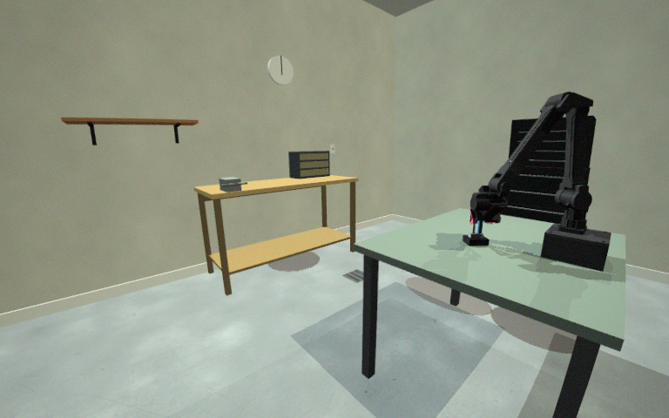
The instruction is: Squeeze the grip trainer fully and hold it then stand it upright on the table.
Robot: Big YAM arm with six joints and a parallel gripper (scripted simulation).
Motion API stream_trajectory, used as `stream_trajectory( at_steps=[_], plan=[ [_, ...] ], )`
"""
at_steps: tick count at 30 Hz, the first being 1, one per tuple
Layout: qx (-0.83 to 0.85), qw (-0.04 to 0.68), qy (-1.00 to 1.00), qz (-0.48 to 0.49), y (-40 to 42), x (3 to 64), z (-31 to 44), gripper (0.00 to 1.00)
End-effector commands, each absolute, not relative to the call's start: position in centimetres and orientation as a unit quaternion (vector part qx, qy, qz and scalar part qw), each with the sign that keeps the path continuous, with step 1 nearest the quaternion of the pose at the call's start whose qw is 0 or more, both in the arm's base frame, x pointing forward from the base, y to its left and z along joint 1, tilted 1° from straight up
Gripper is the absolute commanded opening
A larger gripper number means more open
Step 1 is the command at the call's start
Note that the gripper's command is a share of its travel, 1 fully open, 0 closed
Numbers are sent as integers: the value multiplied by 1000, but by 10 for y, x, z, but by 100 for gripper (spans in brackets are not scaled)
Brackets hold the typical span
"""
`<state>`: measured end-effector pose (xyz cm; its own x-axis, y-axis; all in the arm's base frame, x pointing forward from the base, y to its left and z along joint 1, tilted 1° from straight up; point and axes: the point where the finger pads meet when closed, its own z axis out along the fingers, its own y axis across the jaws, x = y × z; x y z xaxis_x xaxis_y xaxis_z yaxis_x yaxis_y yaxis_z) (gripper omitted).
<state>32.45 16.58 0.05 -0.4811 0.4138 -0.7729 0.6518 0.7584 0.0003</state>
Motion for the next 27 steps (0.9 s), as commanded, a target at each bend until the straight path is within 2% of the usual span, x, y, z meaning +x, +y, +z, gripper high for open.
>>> stream_trajectory(
  at_steps=[1,27],
  plan=[
    [317,400,847,-149,166,330,2,76],
    [323,405,845,-136,175,330,9,76]
  ],
)
